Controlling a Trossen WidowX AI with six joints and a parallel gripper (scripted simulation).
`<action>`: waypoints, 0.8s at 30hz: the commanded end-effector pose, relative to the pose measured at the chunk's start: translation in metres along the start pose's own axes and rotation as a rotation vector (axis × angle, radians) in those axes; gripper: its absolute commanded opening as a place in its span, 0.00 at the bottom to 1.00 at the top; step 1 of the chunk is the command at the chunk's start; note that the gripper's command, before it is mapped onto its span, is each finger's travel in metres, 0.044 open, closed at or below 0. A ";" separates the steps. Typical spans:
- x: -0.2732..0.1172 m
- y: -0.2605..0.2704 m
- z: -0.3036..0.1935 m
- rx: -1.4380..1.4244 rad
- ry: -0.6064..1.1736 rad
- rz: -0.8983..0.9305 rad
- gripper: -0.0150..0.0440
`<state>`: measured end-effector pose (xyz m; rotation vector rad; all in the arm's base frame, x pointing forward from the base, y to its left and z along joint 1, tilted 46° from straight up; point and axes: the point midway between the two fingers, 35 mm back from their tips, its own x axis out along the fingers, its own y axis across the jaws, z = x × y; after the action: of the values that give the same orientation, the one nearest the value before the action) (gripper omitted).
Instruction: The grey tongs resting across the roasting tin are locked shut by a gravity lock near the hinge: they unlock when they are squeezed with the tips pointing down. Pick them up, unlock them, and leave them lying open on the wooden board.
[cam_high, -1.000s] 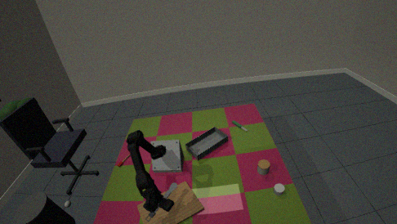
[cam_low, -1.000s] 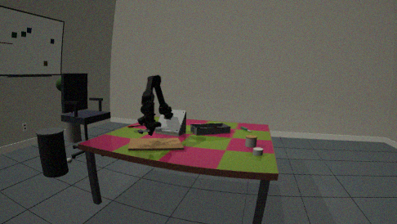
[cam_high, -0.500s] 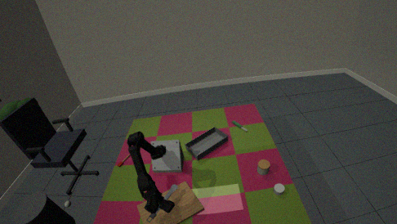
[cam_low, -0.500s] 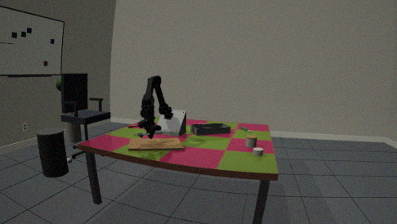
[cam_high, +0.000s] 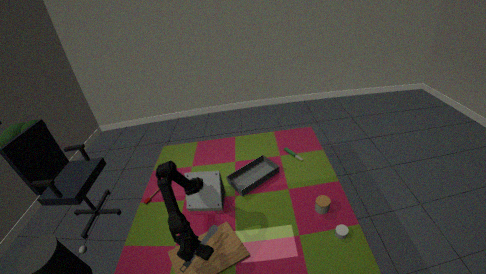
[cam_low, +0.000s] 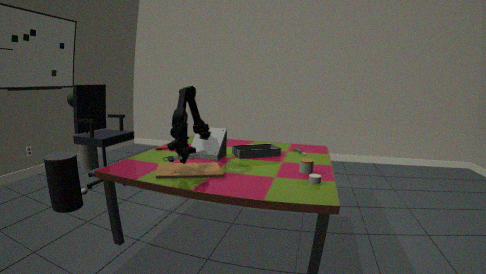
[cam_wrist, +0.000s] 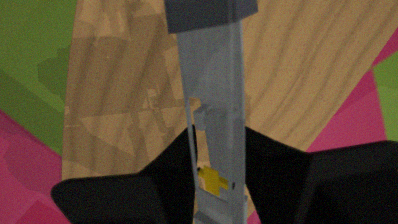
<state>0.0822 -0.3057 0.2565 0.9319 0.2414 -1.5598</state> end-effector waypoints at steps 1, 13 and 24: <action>0.000 0.000 0.000 0.000 0.000 0.000 0.62; 0.000 0.000 0.000 0.000 0.000 0.000 1.00; -0.041 0.011 0.070 -0.004 -0.001 -0.001 1.00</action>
<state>0.0692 -0.3169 0.3080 0.9306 0.2389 -1.5604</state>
